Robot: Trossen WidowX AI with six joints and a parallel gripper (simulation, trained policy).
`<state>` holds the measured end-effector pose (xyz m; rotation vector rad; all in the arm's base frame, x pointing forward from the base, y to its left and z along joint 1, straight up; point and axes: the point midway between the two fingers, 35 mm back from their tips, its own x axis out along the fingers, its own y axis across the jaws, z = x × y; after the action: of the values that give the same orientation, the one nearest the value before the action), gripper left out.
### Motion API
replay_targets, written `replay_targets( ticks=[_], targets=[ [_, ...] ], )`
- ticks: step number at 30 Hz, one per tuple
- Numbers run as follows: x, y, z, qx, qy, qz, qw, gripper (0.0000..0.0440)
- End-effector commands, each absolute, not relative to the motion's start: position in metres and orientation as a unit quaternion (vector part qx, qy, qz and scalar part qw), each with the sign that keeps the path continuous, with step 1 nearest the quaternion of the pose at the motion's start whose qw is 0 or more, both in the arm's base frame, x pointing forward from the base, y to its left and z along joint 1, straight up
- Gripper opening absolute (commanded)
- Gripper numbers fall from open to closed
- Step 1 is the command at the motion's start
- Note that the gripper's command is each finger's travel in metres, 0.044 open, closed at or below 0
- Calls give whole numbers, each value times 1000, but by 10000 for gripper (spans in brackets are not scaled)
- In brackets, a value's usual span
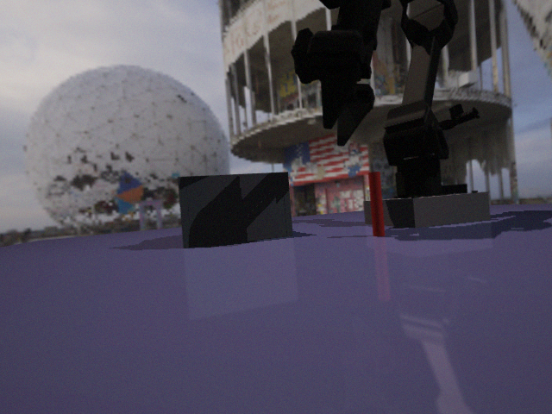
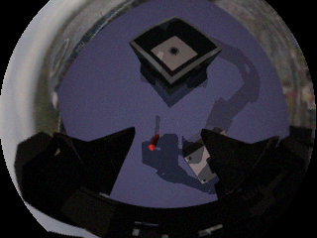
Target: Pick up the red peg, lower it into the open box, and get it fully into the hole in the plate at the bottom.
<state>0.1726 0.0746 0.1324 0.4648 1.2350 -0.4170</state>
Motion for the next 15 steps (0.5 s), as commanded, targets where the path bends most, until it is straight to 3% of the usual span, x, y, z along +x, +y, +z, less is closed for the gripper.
replay_targets(
  ticks=[1, 15],
  targets=[
    [169, 81, 118, 228, 584, -216, 749, 440],
    [168, 109, 57, 300, 594, -270, 696, 440]
  ],
)
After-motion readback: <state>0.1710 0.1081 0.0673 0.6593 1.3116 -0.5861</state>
